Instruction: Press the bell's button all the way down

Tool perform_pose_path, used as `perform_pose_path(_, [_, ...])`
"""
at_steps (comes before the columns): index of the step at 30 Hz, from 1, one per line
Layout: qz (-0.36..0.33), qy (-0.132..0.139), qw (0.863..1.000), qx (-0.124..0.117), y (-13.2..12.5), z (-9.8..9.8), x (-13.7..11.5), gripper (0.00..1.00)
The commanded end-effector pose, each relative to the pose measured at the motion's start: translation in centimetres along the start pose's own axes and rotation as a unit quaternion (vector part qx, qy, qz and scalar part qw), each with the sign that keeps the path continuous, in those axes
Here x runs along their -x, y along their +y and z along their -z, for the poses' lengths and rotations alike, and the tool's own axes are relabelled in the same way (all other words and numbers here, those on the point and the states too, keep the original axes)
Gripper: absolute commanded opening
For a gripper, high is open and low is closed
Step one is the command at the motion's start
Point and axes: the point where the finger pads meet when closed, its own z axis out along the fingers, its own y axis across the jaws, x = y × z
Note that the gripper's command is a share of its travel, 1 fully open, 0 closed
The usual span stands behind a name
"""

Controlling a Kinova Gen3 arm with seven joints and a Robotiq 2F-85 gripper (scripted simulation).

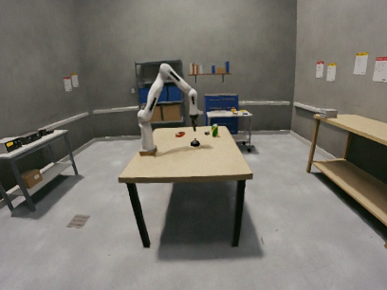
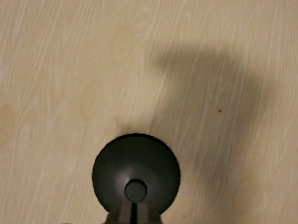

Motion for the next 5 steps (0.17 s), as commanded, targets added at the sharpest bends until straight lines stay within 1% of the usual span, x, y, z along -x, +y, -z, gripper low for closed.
perform_pose_path(1, [0.000,0.001,1.000,0.000,0.00,0.06,-0.05,0.10])
perform_pose_path(5, [0.000,0.001,1.000,0.000,0.00,0.06,-0.05,0.10])
